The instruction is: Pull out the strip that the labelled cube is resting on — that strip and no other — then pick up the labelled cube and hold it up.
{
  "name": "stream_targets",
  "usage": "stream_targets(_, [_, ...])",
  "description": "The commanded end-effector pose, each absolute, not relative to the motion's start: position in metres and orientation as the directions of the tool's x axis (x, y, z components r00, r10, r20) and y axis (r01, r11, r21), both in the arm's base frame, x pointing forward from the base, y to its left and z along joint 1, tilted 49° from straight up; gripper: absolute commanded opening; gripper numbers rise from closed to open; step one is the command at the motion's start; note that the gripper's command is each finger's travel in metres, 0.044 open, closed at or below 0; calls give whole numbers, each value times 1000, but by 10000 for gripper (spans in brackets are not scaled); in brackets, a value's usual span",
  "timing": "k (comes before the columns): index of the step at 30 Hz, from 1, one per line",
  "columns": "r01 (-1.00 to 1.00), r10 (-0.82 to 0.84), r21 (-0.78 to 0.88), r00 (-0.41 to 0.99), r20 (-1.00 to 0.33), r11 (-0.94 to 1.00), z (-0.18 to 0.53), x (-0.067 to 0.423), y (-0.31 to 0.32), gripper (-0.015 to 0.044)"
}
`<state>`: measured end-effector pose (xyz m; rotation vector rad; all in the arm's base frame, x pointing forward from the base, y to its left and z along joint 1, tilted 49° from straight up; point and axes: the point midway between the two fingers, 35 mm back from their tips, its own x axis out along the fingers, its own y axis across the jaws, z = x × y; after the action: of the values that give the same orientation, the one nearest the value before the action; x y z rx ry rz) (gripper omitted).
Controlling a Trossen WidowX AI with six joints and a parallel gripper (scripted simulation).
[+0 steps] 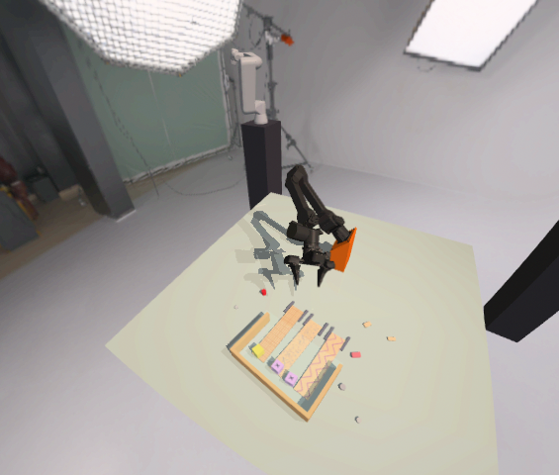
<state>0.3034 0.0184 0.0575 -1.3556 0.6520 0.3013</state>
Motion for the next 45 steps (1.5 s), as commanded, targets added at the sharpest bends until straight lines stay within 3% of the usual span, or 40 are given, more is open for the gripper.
stream_targets(1, [-144,-309,-778,862,-403,611,52,315,82,400])
stream_targets(4, [-70,-324,-748,872,-368,660,51,313,92,400])
stream_targets(23, [-68,-325,-747,872,-367,661,51,312,92,400])
stream_targets(29, [-61,-355,-687,821,-447,724,35,336,94,243])
stream_targets(38, [-1,-527,-646,578,-623,763,-5,382,80,6])
stream_targets(45, [81,-647,-665,341,-681,743,-24,400,57,0])
